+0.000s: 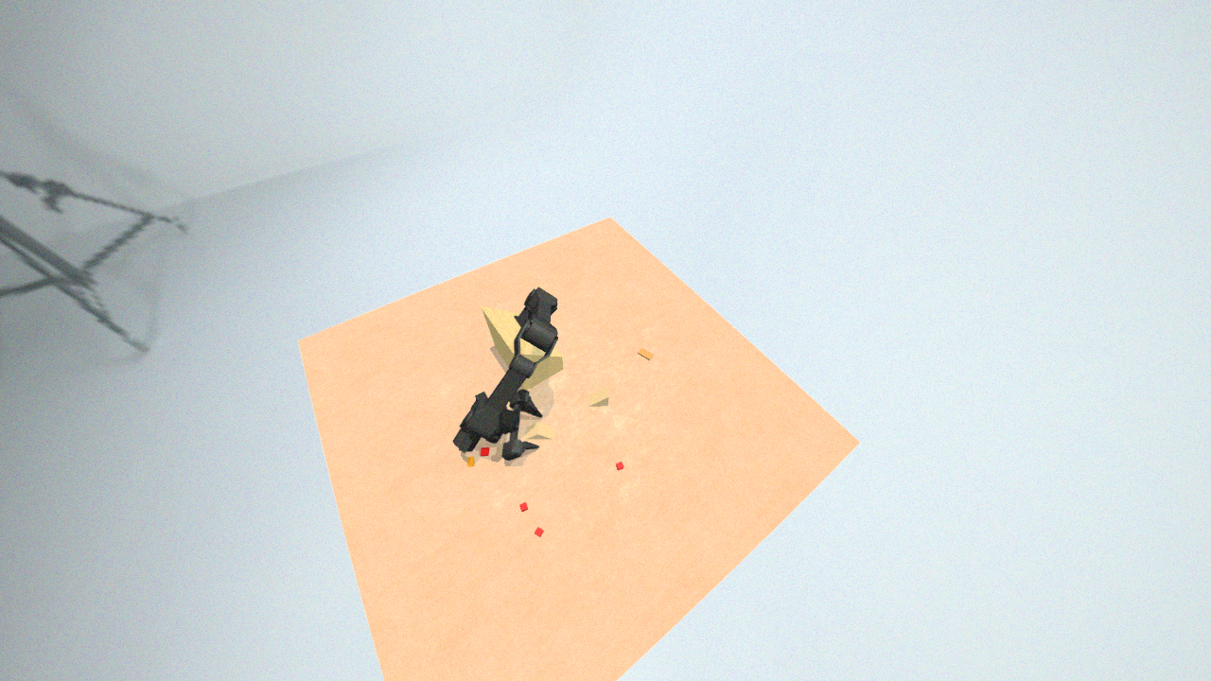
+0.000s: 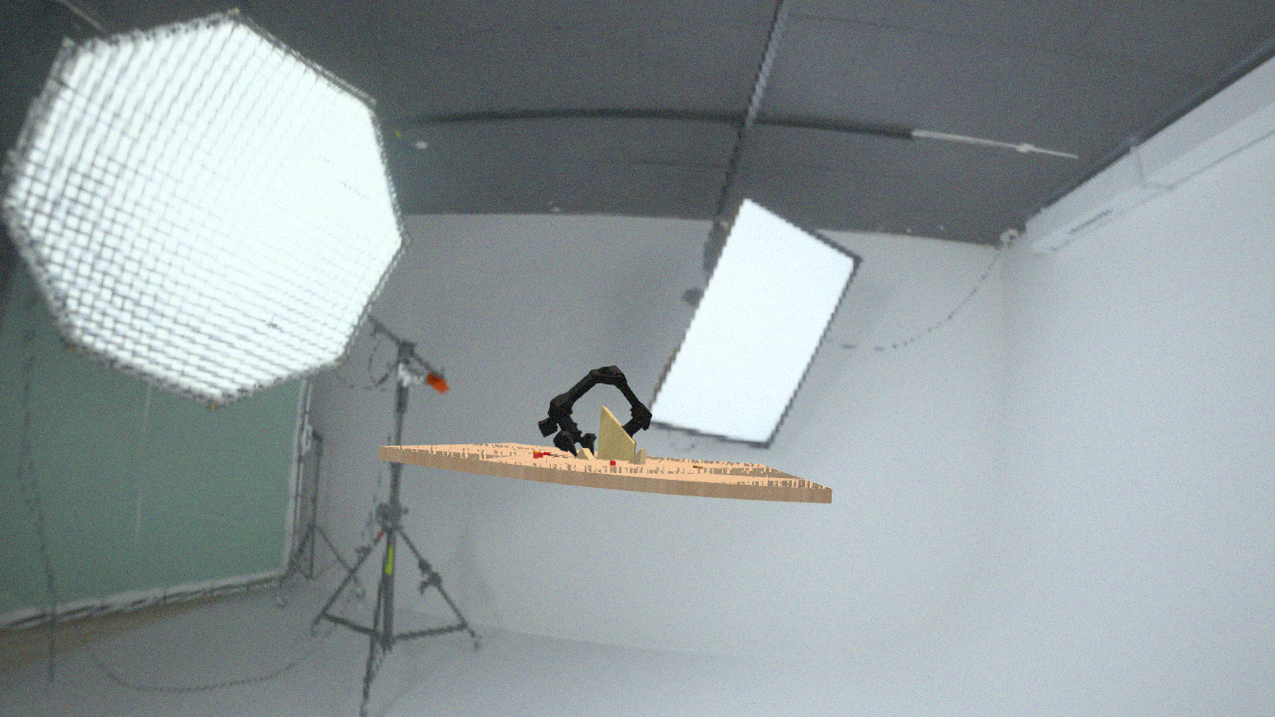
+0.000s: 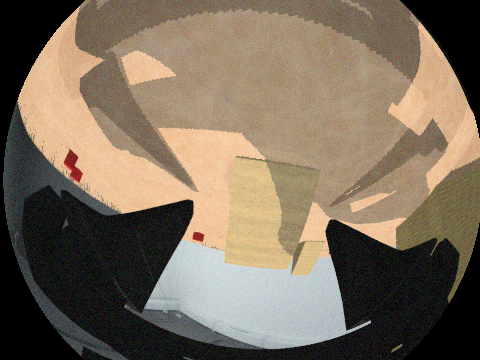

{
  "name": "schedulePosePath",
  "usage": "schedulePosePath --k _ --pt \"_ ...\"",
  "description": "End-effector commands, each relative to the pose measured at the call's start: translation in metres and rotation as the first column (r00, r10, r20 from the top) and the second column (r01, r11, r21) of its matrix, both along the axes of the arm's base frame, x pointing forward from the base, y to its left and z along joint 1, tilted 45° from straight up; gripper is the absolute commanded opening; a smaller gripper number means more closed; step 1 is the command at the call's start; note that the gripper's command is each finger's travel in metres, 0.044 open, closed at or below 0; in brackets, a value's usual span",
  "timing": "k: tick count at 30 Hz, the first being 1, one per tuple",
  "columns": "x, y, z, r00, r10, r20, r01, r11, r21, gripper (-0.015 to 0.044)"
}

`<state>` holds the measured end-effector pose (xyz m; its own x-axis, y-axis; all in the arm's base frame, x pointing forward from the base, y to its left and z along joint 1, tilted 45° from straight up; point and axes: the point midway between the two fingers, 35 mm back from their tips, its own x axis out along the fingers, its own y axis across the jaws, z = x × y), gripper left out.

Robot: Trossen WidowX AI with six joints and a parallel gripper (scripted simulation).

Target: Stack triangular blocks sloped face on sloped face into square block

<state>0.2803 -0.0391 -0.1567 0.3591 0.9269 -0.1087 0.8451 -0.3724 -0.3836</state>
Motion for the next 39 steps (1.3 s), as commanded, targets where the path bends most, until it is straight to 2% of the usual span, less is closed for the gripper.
schedulePosePath --k 1,10,18,23,39 --pt "0.000 0.000 0.000 1.000 0.000 0.000 0.000 1.000 0.000 0.0414" --pt "0.000 0.000 0.000 1.000 0.000 0.000 0.000 1.000 0.000 0.0177" --pt "0.000 0.000 0.000 1.000 0.000 0.000 0.000 1.000 0.000 0.0124" --pt "0.000 -0.002 0.002 1.000 -0.001 -0.003 0.001 1.000 0.001 0.0000" --pt "0.003 -0.055 0.055 0.996 -0.024 -0.081 0.026 0.999 0.019 0.0000"
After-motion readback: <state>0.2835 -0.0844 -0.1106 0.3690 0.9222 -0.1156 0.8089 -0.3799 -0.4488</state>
